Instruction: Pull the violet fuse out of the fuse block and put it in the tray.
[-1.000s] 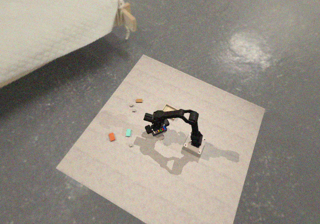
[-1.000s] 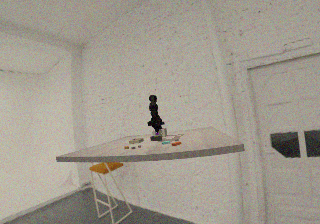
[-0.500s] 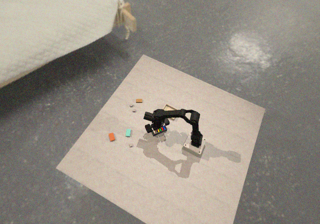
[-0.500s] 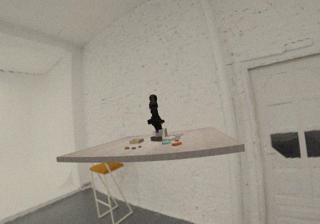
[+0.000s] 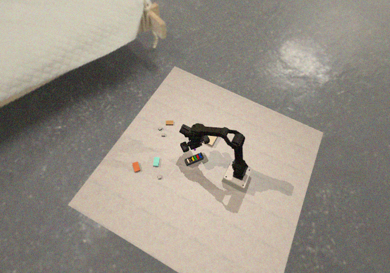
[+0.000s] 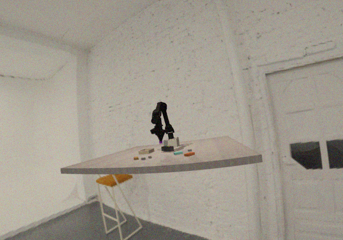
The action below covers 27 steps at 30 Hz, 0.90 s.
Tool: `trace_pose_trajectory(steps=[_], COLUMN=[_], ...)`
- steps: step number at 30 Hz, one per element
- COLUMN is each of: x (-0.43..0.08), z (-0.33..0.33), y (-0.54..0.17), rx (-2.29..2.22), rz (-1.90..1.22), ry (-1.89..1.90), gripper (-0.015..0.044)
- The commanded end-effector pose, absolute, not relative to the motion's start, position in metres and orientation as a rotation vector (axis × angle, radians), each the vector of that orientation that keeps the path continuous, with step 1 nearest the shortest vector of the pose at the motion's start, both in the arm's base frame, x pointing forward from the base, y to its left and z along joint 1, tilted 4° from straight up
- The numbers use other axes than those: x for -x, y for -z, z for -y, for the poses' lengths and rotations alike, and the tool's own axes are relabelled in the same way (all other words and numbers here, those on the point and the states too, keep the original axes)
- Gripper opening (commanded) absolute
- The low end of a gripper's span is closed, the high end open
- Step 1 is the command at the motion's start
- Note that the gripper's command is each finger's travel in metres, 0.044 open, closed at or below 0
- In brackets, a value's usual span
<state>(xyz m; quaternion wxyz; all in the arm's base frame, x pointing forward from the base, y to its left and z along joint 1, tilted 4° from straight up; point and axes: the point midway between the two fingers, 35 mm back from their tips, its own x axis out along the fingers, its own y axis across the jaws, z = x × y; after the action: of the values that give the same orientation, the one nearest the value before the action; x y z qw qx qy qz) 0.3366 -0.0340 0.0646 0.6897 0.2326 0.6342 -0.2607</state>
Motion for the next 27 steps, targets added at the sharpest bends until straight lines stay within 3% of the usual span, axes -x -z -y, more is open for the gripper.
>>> trace_pose_trajectory(steps=[1, 27], x=[-0.338, -0.3], z=[0.054, 0.192], y=[-0.068, -0.077], rx=[-0.519, -0.504], rz=[-1.415, -1.411], ry=[0.58, 0.593], gripper=[0.0, 0.0])
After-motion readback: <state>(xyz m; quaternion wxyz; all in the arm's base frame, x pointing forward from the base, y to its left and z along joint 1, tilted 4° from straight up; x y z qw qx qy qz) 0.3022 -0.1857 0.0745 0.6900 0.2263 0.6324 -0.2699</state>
